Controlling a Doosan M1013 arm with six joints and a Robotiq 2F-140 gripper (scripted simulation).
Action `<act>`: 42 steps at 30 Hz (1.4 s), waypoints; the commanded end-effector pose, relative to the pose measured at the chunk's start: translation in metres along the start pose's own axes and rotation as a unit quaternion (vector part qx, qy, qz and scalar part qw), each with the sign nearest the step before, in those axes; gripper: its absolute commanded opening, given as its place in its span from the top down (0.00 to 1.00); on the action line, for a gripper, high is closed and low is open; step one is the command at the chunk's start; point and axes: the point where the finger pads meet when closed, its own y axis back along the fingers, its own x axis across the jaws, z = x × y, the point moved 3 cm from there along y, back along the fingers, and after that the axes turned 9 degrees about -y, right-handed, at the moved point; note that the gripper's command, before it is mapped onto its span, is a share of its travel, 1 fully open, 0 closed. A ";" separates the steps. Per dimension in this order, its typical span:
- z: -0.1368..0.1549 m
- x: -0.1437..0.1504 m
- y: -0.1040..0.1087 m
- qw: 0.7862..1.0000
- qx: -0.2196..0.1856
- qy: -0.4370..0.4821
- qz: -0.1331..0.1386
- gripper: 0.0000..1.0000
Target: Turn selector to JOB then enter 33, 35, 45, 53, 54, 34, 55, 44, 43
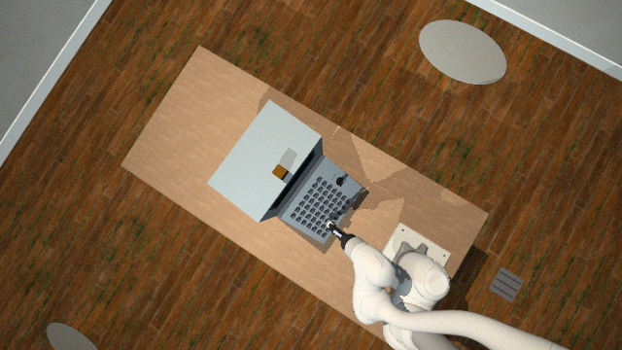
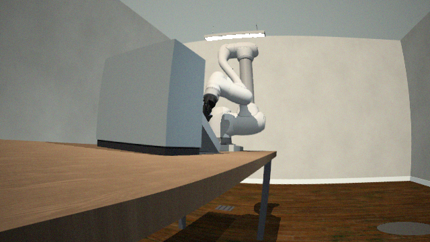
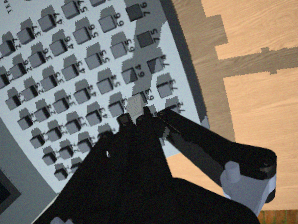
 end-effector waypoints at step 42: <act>-0.002 0.003 -0.015 1.000 0.001 -0.002 0.002 1.00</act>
